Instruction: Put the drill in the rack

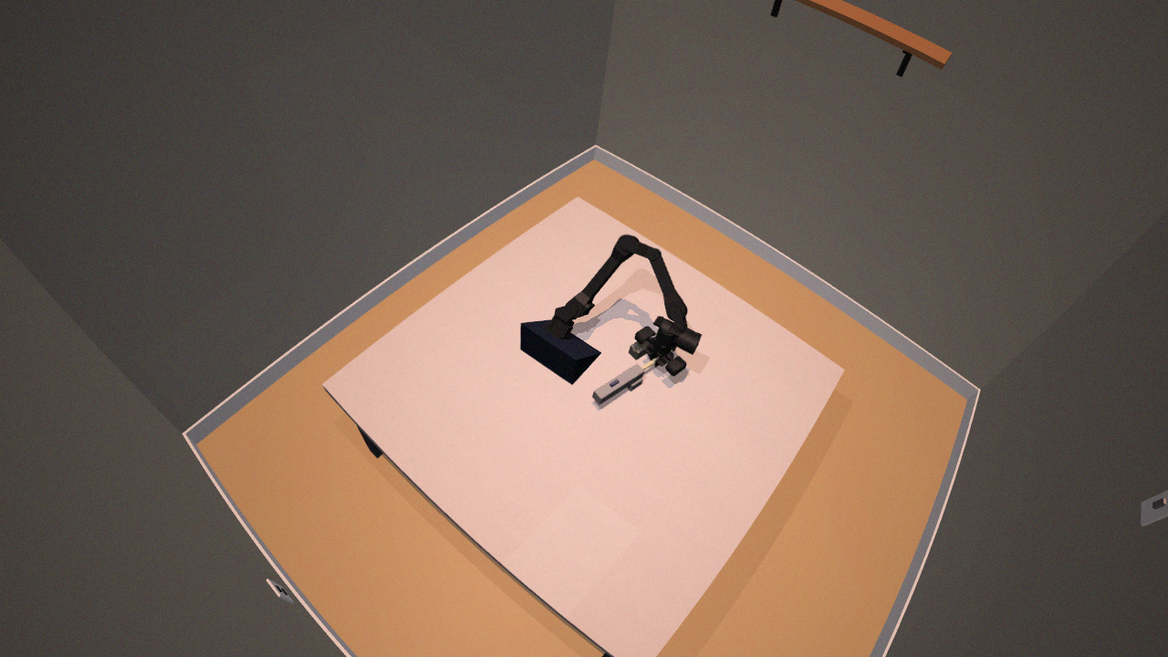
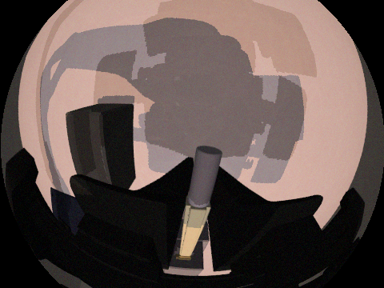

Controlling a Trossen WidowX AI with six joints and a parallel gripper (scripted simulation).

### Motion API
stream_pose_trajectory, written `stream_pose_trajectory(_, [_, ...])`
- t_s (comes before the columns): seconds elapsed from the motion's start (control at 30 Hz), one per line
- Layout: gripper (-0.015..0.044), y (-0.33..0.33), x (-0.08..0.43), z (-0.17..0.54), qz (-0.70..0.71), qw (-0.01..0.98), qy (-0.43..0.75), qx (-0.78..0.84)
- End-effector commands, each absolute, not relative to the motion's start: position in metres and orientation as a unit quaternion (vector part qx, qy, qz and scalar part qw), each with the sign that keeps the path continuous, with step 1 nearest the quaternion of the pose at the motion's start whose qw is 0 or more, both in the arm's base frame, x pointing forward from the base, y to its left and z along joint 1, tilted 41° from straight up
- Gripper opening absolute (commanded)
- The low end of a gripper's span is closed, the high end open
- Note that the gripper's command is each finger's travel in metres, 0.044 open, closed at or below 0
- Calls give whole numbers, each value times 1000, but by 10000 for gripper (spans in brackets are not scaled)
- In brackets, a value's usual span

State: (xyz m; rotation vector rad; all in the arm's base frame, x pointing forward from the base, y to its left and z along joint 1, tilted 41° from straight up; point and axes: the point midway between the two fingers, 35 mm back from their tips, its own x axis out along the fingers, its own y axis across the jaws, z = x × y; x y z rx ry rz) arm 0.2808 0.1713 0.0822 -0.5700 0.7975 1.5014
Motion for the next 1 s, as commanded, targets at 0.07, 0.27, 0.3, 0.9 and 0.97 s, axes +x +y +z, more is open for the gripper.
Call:
stream_pose_trajectory(0.07, [0,179,284,91,652,627,345,-248])
stream_pose_trajectory(0.27, [0,187,285,97,653,627,345,-248])
stream_pose_trajectory(0.3, [0,188,285,98,653,627,345,-248])
stream_pose_trajectory(0.9, [0,202,286,109,653,628,345,-248])
stream_pose_trajectory(0.97, [0,201,285,109,653,628,345,-248])
